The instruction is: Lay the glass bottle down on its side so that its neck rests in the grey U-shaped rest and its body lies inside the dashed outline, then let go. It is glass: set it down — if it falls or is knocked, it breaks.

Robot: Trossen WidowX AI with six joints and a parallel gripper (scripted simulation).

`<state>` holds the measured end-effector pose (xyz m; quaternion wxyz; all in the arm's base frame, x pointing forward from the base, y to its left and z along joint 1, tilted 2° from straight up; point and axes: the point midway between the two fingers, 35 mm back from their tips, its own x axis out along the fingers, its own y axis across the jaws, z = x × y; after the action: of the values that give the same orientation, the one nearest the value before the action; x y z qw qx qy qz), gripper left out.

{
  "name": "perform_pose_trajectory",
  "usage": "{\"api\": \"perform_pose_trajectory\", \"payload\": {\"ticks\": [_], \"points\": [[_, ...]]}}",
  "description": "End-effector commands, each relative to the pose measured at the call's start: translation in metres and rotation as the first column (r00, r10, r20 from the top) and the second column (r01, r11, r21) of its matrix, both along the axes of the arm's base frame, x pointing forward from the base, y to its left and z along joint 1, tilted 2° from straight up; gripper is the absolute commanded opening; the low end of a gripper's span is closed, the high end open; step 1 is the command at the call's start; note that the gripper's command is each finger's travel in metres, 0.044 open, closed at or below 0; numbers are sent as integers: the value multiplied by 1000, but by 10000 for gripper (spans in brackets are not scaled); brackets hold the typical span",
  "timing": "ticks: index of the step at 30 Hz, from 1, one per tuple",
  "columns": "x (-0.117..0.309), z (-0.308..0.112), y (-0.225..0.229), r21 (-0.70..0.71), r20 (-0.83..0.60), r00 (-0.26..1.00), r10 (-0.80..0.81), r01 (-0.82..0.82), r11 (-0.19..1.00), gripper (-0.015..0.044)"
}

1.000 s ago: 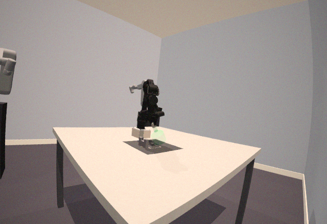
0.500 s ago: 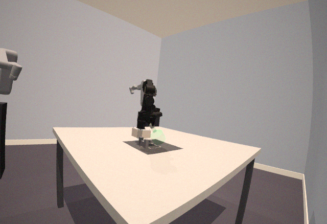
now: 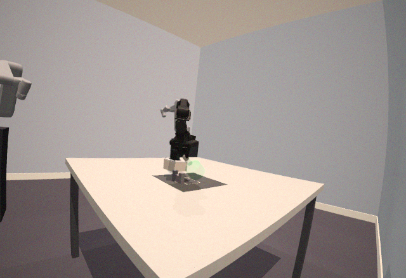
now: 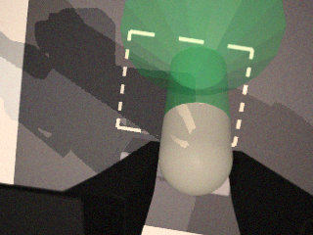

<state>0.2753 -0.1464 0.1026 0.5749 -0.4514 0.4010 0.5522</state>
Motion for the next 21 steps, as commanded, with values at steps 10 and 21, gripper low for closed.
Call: {"api": "perform_pose_trajectory", "payload": {"ticks": [10,21], "points": [[1,-13,-17,-1,2,1000,-2,2,1000,125],[0,-22,-29,0,7,1000,-8,8,1000,125]]}}
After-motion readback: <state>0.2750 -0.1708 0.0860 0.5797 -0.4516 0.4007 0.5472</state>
